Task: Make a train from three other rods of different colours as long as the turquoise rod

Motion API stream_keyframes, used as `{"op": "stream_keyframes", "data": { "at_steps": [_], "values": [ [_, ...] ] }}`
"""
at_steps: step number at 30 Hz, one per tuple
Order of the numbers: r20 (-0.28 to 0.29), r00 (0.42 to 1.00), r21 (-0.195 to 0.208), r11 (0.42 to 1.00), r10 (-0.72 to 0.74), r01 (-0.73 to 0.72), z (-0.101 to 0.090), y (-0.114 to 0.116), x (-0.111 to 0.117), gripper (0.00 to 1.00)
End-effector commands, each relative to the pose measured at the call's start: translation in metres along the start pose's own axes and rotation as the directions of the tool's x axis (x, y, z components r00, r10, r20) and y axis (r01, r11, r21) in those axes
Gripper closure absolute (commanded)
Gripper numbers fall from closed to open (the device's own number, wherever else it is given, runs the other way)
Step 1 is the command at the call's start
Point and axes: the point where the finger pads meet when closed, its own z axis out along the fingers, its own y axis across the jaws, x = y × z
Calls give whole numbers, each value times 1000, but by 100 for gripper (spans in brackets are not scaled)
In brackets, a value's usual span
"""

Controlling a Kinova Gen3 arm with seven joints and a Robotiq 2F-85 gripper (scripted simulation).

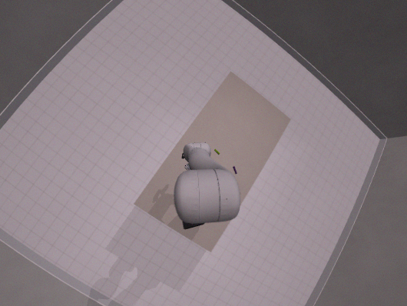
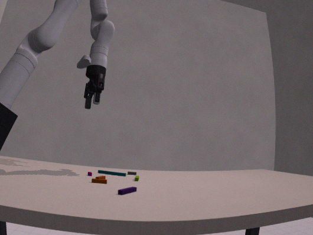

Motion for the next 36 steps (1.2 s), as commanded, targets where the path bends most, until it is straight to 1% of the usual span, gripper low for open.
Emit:
{"op": "stream_keyframes", "data": {
  "at_steps": [1,5,6,16,17,26,27,36],
  "values": [
    [0,1000,3,1000,-11,11,1,-2,0,0],
    [-2,1000,4,1000,-11,11,1,-2,1,0],
    [2,999,13,999,-50,50,4,-7,-1,0],
    [1,999,13,999,-50,50,3,-7,-1,0],
    [4,996,22,996,-91,90,6,-11,-3,0],
    [4,996,22,996,-91,90,6,-11,-3,0],
    [6,991,31,991,-131,131,8,-15,-4,0],
    [6,991,31,991,-131,131,8,-15,-5,0]
  ]
}}
